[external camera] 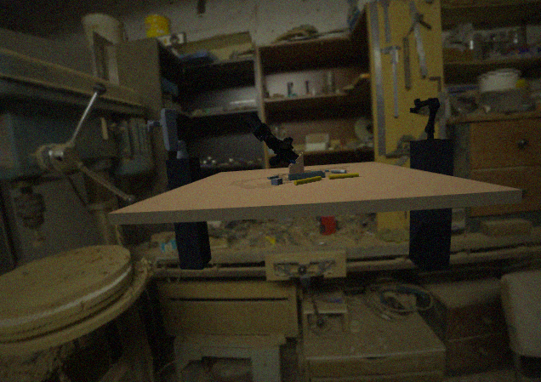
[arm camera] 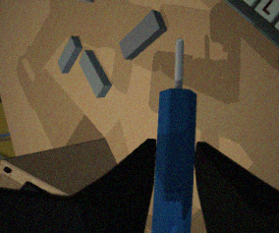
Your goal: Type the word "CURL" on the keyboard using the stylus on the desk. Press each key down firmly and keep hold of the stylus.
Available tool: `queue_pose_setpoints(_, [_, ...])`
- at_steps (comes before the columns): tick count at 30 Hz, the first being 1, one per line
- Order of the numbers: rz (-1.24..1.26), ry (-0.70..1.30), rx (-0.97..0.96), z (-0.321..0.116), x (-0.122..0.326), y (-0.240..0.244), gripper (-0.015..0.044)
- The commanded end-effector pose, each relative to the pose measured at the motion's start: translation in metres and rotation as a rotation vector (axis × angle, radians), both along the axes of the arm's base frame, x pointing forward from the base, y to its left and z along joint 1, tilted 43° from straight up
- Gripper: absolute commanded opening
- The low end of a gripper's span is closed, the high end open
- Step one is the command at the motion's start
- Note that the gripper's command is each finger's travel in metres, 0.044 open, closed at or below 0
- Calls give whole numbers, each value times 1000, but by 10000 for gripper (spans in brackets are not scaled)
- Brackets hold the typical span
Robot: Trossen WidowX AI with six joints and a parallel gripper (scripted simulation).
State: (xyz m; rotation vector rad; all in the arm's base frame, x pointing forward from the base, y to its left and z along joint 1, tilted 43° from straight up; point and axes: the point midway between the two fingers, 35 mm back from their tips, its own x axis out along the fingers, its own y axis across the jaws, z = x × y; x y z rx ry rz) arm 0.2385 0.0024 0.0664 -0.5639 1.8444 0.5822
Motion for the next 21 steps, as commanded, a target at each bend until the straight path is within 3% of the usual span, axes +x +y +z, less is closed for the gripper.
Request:
queue_pose_setpoints(1, [-133,-11,-20,-4,12,12,0])
queue_pose_setpoints(21, [-740,27,-167,-28,47,59,0])
